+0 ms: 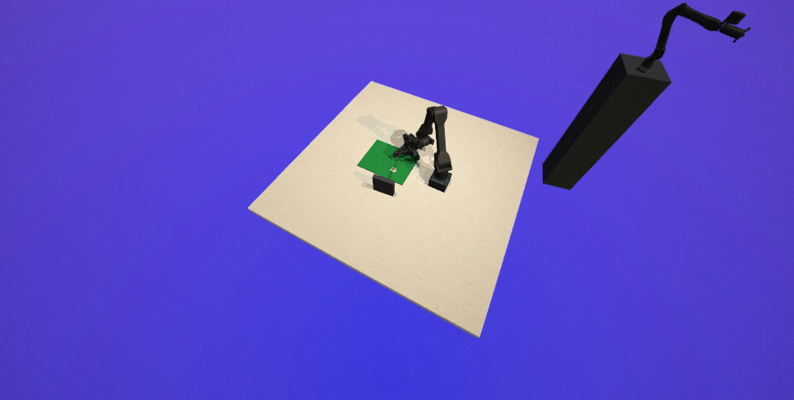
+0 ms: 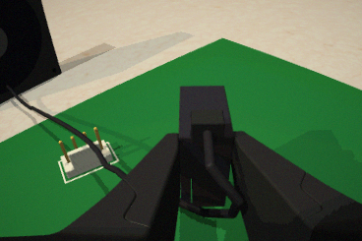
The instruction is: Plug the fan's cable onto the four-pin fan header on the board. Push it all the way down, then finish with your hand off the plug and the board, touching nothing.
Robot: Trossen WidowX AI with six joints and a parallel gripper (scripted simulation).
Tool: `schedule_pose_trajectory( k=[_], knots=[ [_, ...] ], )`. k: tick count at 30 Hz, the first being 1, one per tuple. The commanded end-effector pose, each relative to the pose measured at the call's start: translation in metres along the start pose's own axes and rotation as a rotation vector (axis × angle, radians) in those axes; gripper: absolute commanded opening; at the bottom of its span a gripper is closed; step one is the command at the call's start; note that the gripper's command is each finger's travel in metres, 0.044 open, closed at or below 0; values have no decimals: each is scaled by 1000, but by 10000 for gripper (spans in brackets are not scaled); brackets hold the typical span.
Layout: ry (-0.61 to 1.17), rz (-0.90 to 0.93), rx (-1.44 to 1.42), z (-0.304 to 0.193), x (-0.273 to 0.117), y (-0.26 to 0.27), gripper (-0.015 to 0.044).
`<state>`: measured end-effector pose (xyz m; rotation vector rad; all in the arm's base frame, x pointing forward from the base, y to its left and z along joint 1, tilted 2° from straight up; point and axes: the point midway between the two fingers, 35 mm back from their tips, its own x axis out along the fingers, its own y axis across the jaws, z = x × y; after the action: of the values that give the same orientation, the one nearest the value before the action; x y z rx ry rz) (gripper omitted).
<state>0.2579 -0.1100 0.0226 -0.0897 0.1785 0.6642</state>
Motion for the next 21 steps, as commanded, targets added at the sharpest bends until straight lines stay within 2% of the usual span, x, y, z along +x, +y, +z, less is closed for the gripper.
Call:
schedule_pose_trajectory(
  k=[1, 21],
  knots=[
    [4, 0, -9, -4, 0, -2, 0],
    [4, 0, -9, -19, 2, -3, 0]
  ],
)
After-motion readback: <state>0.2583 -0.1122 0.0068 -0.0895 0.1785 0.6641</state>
